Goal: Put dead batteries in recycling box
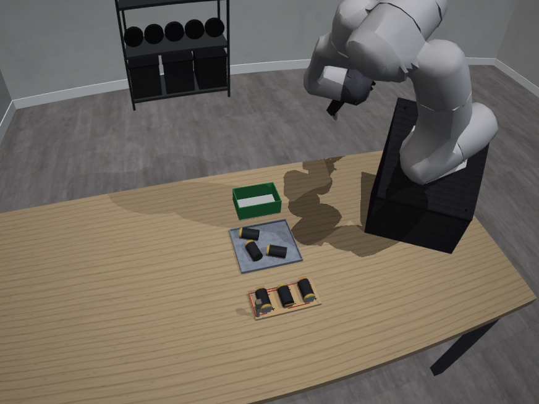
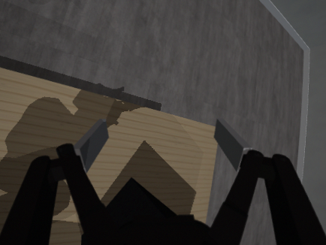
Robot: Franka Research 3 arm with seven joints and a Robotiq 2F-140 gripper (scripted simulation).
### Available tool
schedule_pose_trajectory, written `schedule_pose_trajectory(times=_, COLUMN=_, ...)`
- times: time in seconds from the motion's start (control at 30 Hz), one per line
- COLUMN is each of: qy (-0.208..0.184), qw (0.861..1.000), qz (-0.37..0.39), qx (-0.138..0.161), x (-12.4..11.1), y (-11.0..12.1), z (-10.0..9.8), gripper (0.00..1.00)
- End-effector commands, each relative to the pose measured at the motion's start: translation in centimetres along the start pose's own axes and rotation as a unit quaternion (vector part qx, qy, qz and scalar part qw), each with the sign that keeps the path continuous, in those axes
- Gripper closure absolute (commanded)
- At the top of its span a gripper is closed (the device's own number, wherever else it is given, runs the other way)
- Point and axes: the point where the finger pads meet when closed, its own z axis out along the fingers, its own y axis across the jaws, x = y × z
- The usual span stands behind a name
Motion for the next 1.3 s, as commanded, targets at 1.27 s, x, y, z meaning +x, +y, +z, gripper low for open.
schedule_pose_trajectory(times=1.27, qy=0.067, qw=0.962, qz=-0.256, qx=-0.062, x=6.9, y=-5.5, z=-7.1, gripper=0.00)
